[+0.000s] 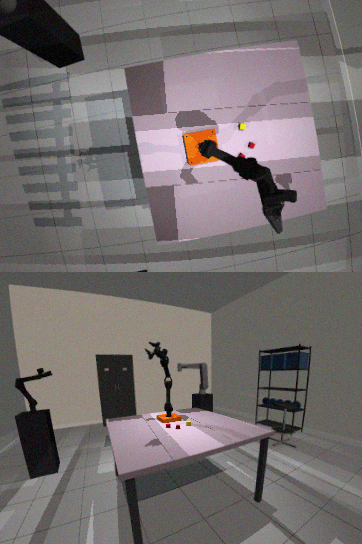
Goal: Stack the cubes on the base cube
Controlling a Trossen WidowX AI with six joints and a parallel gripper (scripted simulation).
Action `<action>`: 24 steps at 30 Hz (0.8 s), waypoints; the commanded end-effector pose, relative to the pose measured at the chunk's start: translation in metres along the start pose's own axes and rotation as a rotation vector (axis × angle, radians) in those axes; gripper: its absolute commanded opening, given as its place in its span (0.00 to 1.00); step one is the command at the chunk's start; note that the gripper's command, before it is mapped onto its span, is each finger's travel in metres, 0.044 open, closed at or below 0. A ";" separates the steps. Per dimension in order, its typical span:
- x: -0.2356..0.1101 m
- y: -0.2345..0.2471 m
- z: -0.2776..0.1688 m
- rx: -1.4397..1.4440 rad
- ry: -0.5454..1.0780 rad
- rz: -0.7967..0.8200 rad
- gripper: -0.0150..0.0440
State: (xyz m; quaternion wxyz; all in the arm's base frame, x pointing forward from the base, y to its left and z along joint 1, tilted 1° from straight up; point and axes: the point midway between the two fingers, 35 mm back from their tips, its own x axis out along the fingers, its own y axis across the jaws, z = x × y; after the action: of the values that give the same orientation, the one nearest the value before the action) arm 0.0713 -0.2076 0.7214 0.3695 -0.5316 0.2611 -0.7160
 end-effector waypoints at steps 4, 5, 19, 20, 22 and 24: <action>0.000 0.017 0.016 -0.012 -0.047 0.039 0.75; 0.000 0.027 0.024 -0.019 -0.073 0.062 0.71; -0.073 0.203 0.154 -0.127 -0.519 0.518 0.70; -0.082 0.216 0.161 -0.135 -0.549 0.555 0.70; -0.099 0.235 0.172 -0.149 -0.596 0.617 0.70; -0.112 0.250 0.178 -0.162 -0.629 0.665 0.70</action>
State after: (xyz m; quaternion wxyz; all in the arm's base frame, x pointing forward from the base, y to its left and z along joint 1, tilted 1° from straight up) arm 0.2975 -0.2657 0.5522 0.5713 -0.6369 0.3372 -0.3927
